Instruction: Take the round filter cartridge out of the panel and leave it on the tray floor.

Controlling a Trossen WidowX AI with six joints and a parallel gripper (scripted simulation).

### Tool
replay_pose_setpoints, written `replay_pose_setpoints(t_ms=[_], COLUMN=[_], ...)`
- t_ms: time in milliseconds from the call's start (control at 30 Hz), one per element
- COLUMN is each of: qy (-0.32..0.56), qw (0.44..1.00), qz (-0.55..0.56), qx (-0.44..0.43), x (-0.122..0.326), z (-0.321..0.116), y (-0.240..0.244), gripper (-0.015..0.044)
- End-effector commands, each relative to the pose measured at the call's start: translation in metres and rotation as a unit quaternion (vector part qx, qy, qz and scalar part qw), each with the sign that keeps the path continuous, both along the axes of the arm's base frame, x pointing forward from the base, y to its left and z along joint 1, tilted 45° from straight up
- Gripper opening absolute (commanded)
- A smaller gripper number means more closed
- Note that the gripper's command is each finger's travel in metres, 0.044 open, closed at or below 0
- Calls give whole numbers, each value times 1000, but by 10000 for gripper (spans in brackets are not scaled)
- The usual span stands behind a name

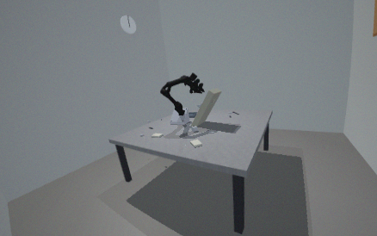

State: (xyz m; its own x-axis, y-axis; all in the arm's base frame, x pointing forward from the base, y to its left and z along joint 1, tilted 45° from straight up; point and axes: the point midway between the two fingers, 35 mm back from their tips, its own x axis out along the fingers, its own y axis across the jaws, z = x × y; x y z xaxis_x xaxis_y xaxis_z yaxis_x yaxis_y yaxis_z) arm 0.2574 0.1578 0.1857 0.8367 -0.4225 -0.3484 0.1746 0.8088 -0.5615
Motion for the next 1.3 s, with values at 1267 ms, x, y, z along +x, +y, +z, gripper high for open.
replay_pose_setpoints(t_ms=[1267], qy=[199], qw=[973], qz=[-103], qx=[-48], x=[-19], z=[-73], y=[-68], gripper=[305])
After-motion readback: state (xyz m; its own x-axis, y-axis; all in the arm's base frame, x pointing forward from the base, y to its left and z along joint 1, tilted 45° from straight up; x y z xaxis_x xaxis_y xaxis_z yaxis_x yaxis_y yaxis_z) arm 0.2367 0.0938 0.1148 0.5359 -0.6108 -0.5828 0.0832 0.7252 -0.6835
